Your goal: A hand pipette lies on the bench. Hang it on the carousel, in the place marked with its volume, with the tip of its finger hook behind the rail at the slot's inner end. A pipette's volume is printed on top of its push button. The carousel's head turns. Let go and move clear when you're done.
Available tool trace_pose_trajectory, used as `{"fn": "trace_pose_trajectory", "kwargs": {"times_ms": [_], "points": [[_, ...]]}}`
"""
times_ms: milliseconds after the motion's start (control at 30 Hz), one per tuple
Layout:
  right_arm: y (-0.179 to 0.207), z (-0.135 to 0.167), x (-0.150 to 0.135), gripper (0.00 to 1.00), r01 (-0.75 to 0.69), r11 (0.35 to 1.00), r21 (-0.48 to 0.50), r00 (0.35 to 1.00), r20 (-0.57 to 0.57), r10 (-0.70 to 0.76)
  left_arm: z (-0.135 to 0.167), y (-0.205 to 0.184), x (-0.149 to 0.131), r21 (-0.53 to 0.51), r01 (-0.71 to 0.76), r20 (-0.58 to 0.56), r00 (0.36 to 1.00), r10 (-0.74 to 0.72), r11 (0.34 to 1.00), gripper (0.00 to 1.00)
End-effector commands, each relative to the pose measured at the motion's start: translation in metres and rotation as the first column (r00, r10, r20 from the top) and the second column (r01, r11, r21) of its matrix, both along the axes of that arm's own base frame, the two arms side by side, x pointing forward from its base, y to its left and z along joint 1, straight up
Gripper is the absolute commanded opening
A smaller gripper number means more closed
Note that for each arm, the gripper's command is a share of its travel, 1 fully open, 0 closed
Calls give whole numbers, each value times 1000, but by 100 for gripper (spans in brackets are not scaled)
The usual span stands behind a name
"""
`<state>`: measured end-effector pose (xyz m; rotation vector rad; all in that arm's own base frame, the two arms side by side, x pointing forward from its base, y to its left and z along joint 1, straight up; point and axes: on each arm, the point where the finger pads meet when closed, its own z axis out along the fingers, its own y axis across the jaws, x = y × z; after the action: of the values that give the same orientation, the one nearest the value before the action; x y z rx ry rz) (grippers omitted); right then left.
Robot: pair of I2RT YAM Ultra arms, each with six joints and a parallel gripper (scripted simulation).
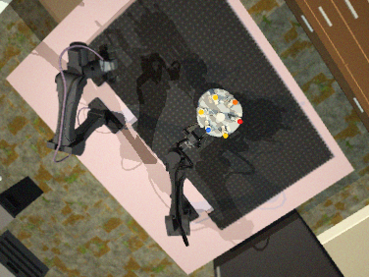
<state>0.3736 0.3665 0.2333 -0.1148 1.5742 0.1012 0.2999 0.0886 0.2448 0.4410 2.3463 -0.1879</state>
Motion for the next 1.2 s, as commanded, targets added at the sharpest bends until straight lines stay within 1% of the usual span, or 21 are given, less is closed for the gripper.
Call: {"fn": "trace_pose_trajectory", "kwargs": {"times_ms": [0, 1067, 1100, 1133, 1167], "points": [[1, 28, 0, 50, -11, 998, 57, 999, 34, 9, 8, 2, 4, 5, 5, 33, 999, -5, 1000, 100], [0, 28, 1, 50, -3, 998, 57, 999, 34, 1, 8, 2, 4, 5, 5, 33, 999, -5, 1000, 100], [-6, 13, 1, 50, -38, 999, 30, 999, 20, 38, 8, 2, 4, 5, 5, 33, 999, -5, 1000, 100], [-6, 13, 1, 50, -75, 997, 30, 997, 21, 74, 8, 2, 4, 5, 5, 33, 999, -5, 1000, 100], [-6, 13, 1, 50, -75, 997, 30, 997, 21, 74, 8, 2, 4, 5, 5, 33, 999, -5, 1000, 100]]}}
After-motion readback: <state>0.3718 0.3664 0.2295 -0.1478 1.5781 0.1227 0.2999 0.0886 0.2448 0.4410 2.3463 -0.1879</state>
